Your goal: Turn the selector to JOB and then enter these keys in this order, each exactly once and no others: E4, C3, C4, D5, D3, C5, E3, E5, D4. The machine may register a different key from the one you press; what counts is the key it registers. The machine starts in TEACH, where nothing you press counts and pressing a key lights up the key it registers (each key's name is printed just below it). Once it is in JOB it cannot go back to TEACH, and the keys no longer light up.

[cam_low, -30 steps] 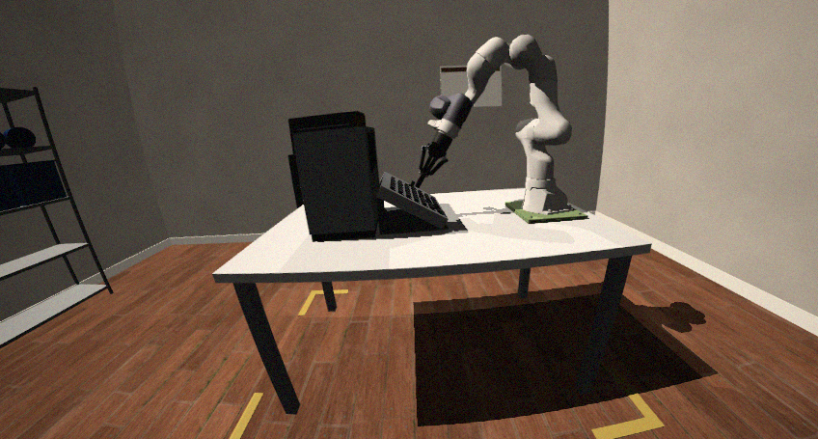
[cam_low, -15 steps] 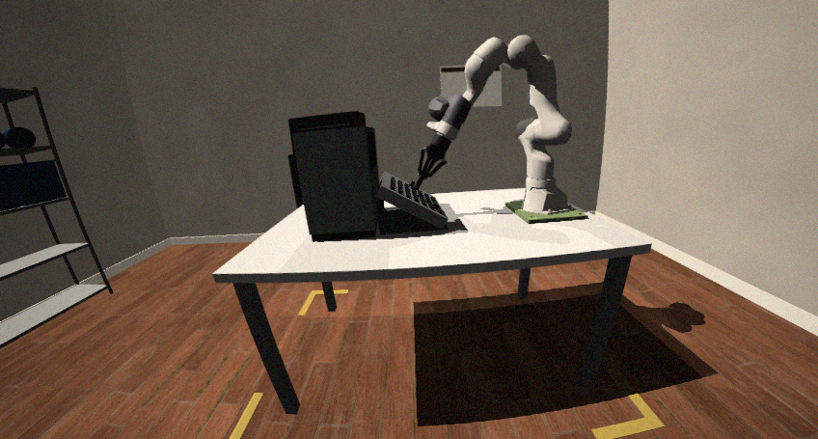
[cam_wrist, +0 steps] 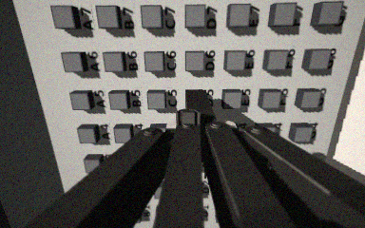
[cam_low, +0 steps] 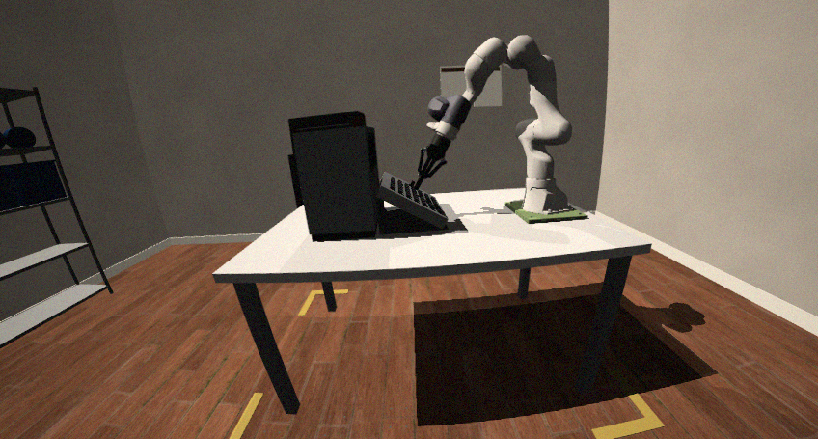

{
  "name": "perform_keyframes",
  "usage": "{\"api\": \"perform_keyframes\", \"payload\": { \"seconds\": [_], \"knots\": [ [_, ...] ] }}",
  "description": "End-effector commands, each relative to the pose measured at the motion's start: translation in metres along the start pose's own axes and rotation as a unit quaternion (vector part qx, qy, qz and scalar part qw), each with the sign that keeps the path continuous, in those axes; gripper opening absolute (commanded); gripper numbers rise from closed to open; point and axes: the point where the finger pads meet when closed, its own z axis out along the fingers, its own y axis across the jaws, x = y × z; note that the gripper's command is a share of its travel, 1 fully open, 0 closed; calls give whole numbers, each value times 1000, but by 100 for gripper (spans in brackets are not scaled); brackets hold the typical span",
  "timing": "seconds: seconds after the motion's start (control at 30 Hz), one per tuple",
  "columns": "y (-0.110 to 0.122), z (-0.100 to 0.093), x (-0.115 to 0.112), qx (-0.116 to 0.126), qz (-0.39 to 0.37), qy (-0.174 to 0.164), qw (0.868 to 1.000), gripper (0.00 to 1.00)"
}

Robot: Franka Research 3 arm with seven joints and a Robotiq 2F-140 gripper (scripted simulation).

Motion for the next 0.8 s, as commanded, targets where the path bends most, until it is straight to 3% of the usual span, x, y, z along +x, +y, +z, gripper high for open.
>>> {"api": "perform_keyframes", "payload": {
  "seconds": [0.0,0.77],
  "knots": [
    [0,1,1,0,3,3,1000,10],
    [0,8,1,0,3,3,1000,10]
  ]
}}
